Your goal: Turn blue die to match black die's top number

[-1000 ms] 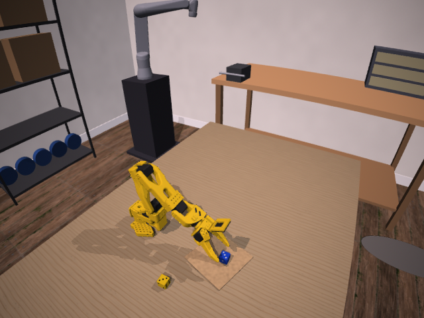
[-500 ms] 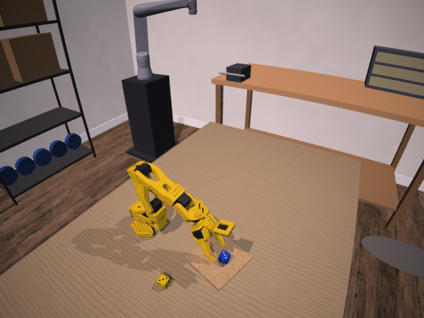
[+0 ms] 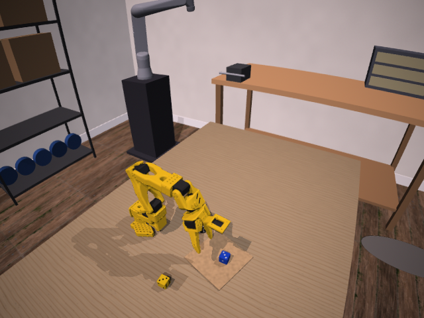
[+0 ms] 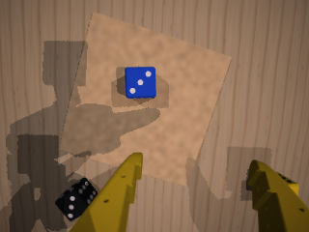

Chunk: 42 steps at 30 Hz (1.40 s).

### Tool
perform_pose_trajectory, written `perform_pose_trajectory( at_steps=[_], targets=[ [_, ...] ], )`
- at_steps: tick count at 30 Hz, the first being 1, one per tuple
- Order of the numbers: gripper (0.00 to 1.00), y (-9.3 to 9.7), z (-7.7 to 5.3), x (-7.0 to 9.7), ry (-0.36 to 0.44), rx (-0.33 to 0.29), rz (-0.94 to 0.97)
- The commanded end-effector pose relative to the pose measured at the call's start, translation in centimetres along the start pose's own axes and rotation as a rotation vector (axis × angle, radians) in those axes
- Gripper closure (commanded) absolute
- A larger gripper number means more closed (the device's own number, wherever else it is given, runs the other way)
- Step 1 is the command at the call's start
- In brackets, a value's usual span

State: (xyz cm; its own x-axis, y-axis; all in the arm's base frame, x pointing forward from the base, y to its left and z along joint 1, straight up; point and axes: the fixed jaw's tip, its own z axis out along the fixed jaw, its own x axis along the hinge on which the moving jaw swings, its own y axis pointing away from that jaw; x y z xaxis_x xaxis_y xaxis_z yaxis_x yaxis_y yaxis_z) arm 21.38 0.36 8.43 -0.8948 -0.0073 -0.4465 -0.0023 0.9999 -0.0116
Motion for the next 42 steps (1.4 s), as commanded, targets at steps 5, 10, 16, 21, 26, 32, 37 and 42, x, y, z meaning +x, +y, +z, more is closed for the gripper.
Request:
perform_pose_trajectory(
  at_steps=[5, 10, 16, 21, 26, 32, 37, 42],
  targets=[
    [0.67, -0.4, -3.3, 0.6, 0.07, 0.006, 0.007],
    [0.67, -0.5, -4.5, 1.5, 0.132, 0.005, 0.01],
    [0.67, -0.5, -5.1, 2.1, 0.164, 0.005, 0.011],
    [0.67, -0.5, -5.5, 2.4, 0.184, 0.005, 0.012],
    [0.67, -0.5, -5.6, 2.5, 0.189, 0.005, 0.013],
    [0.67, -0.5, -5.6, 2.5, 0.189, 0.005, 0.013],
    [0.67, -0.5, -5.6, 2.5, 0.189, 0.005, 0.013],
    [0.67, -0.5, -5.6, 2.5, 0.189, 0.005, 0.013]
  ],
)
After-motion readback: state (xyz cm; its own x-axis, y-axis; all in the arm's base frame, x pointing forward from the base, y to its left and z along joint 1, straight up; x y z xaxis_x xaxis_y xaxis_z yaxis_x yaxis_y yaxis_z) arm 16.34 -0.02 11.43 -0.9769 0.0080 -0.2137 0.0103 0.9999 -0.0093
